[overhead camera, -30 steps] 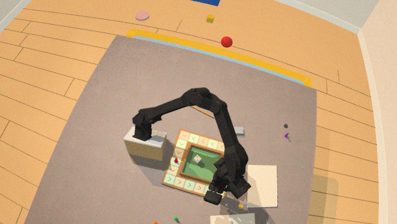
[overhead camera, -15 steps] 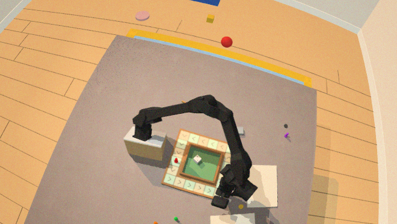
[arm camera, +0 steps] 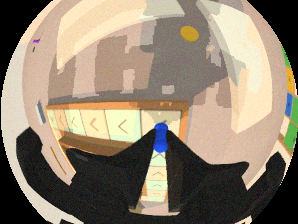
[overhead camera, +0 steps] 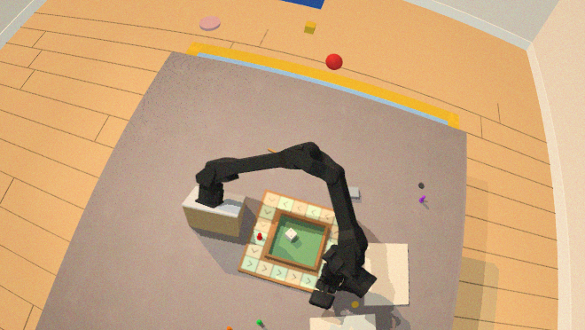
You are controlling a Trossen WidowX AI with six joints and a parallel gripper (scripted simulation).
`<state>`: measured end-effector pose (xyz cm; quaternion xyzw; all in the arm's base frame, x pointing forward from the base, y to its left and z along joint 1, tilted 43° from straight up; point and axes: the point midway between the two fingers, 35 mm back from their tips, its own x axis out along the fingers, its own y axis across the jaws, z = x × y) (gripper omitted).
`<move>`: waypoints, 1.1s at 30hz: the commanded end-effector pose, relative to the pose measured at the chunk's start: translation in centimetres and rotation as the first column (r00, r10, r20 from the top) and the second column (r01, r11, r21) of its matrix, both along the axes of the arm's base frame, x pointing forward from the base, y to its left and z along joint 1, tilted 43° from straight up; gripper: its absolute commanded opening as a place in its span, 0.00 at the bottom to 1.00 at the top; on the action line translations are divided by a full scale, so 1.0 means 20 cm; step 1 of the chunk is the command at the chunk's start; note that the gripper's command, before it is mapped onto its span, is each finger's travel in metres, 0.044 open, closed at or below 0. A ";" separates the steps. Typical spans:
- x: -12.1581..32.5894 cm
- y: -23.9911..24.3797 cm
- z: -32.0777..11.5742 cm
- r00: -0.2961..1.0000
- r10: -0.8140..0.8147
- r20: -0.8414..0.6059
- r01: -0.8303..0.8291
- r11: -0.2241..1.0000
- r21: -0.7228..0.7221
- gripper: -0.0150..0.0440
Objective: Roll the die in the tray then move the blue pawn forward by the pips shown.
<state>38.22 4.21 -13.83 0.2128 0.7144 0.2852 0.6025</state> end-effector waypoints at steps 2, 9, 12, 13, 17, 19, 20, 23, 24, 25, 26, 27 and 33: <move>-0.03 0.03 -0.04 1.000 -0.002 -0.015 0.002 1.000 0.004 0.25; 0.00 0.02 -0.01 1.000 0.001 0.000 -0.001 1.000 0.000 0.52; 0.00 0.02 -0.01 1.000 0.001 0.000 -0.001 1.000 0.000 0.65; 0.00 0.01 -0.01 1.000 0.001 -0.001 -0.001 1.000 0.000 0.70; 0.04 -0.14 0.16 1.000 -0.002 -0.014 0.002 1.000 0.001 0.88; 0.04 -0.15 0.17 1.000 -0.002 -0.015 0.002 1.000 0.001 0.97; 0.04 -0.15 0.17 1.000 -0.002 -0.015 0.002 1.000 0.001 1.00; 0.02 -0.16 0.20 1.000 0.001 -0.012 -0.001 1.000 0.001 1.00; -0.01 -0.18 0.25 1.000 0.004 -0.010 -0.004 1.000 0.001 1.00; -0.05 -0.20 0.30 1.000 0.008 -0.006 -0.008 1.000 0.001 1.00; -0.10 -0.22 0.36 1.000 0.012 -0.003 -0.012 1.000 0.001 1.00; -0.15 -0.24 0.41 1.000 0.016 0.001 -0.016 1.000 0.001 1.00; -0.47 -0.30 0.68 0.999 0.043 0.019 -0.043 0.999 0.005 1.00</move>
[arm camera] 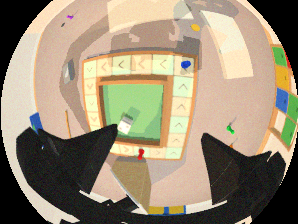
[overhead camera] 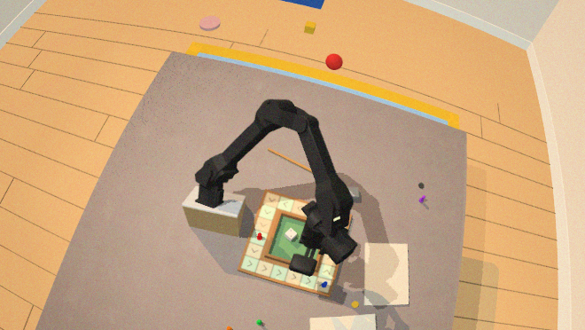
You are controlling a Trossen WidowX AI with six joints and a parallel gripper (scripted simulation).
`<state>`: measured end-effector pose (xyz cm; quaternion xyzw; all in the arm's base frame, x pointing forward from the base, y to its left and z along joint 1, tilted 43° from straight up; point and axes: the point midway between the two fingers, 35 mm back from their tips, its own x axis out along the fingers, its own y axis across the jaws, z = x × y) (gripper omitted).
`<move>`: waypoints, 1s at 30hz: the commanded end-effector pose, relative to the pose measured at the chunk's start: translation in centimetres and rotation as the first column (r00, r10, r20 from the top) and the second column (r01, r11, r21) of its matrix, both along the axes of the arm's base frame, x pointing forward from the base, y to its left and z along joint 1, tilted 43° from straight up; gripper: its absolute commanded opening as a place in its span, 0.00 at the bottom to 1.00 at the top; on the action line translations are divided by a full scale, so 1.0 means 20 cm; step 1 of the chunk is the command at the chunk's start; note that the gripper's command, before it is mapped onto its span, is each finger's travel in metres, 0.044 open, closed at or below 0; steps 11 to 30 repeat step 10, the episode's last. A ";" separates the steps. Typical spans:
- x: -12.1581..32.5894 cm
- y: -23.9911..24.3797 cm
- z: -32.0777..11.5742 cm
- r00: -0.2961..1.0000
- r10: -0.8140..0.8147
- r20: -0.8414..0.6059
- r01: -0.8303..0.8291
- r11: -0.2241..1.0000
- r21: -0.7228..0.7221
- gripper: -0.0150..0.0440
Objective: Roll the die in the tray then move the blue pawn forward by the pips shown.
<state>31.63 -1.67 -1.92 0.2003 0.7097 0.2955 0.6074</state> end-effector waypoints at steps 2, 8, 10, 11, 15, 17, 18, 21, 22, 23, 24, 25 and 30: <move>-0.05 -0.01 0.04 1.000 0.003 0.006 -0.003 1.000 0.000 1.00; -0.05 -0.01 0.04 1.000 0.003 0.006 -0.003 1.000 0.000 1.00; -0.05 -0.01 0.04 1.000 0.003 0.006 -0.003 1.000 0.000 1.00; -0.05 -0.01 0.04 1.000 0.003 0.006 -0.003 1.000 0.000 1.00; -0.05 -0.01 0.04 1.000 0.003 0.006 -0.003 1.000 0.000 1.00; -0.05 -0.01 0.04 1.000 0.003 0.006 -0.003 1.000 0.000 1.00; -0.05 -0.01 0.04 1.000 0.003 0.006 -0.003 1.000 0.000 1.00; -0.05 -0.01 0.04 1.000 0.003 0.006 -0.003 1.000 0.000 1.00; -0.05 -0.01 0.04 1.000 0.003 0.006 -0.003 1.000 0.000 1.00; -0.05 -0.01 0.04 1.000 0.003 0.006 -0.003 1.000 0.000 1.00; -0.05 -0.01 0.04 1.000 0.003 0.006 -0.003 1.000 0.000 1.00; -0.05 -0.01 0.04 1.000 0.003 0.006 -0.003 1.000 0.000 1.00; -0.05 -0.01 0.04 1.000 0.003 0.006 -0.003 1.000 0.000 1.00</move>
